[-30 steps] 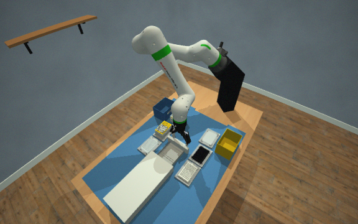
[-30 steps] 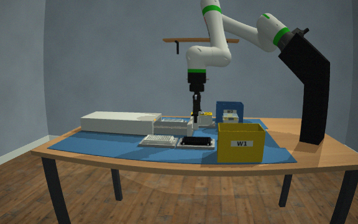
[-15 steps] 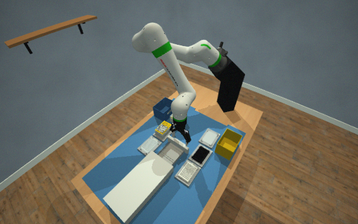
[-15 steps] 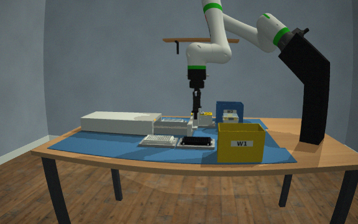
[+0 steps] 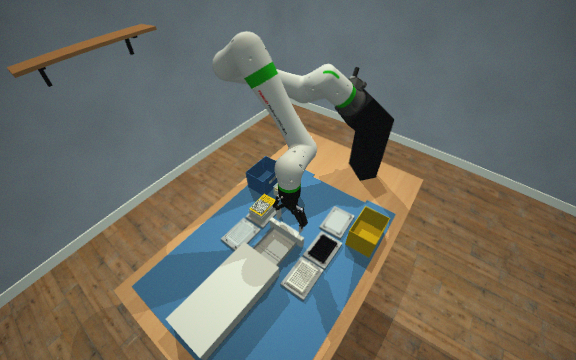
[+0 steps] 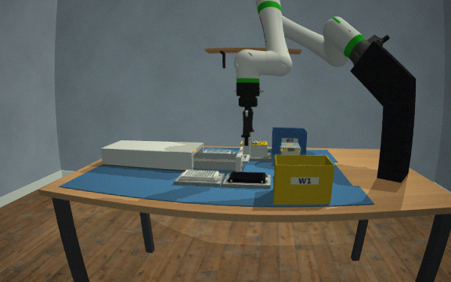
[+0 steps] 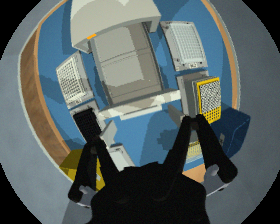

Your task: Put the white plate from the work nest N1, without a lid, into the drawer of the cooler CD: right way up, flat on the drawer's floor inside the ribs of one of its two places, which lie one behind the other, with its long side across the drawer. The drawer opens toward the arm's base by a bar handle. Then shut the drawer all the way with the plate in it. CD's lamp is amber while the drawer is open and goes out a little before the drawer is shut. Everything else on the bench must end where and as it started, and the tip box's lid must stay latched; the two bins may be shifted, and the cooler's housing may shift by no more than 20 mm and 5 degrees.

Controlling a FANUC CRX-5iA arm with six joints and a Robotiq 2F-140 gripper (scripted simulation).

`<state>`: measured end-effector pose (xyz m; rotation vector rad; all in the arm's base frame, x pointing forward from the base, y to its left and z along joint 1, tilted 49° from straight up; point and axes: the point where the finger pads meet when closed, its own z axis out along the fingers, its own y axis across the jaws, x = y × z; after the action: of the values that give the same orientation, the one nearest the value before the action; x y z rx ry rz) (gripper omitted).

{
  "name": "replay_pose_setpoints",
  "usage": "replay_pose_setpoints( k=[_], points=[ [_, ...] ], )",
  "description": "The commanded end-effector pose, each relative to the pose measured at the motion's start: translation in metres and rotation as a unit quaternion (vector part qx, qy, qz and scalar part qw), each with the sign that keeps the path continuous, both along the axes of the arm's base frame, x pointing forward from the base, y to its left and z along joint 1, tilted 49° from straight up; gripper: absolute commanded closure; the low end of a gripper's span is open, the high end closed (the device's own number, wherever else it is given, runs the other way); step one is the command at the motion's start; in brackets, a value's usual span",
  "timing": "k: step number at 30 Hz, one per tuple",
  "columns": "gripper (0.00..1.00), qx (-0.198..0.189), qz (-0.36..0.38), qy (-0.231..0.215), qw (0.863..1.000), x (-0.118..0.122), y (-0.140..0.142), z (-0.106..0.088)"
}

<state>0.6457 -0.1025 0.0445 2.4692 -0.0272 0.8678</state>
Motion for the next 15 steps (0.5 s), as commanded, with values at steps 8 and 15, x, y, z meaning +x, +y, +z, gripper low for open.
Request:
replay_pose_setpoints(
  k=[8, 15],
  points=[
    [0.13, 0.000, 0.000, 0.000, 1.000, -0.007, 0.006, 0.009],
    [0.13, 0.000, 0.000, 0.000, 1.000, -0.011, 0.010, 0.013]
  ],
)
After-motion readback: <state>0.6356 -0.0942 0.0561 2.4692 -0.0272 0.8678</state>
